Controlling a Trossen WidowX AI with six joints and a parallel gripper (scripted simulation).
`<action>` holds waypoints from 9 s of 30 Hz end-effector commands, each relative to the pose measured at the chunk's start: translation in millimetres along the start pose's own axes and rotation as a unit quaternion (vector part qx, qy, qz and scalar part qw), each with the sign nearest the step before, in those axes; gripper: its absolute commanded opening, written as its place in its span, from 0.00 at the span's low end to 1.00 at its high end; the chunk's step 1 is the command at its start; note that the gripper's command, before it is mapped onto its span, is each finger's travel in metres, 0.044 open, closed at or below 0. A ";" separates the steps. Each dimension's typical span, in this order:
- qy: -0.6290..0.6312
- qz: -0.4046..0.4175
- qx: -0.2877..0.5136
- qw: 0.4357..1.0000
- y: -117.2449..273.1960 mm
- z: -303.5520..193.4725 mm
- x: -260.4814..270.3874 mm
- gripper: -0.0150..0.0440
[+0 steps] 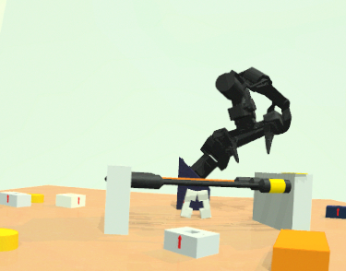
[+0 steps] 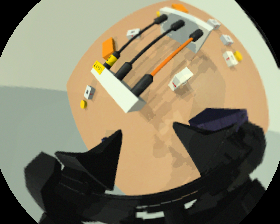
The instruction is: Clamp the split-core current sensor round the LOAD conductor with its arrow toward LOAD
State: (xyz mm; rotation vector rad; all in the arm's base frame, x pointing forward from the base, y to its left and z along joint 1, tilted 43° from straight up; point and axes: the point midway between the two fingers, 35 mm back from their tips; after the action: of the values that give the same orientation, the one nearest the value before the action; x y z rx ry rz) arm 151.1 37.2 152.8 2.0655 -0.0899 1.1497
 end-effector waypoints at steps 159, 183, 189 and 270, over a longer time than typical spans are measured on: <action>0.266 -0.143 0.137 0.943 -87.5 123.5 -88.7 1.00; 0.268 -0.145 0.137 0.943 -86.7 124.3 -88.6 0.45; 0.268 -0.147 0.136 0.943 -68.1 132.5 -80.6 0.25; -0.412 -0.069 -0.016 0.909 -54.2 233.7 69.9 0.25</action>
State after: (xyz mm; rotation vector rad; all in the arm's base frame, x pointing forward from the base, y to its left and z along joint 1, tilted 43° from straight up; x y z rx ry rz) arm 372.1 -56.3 99.8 2.3336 -0.3217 0.1682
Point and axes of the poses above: the point midway between the two fingers, 35 mm back from their tips, its own y axis back along the fingers, its own x axis across the jaws, z = x × y, and after that the axes turned 13 degrees about -y, right-handed
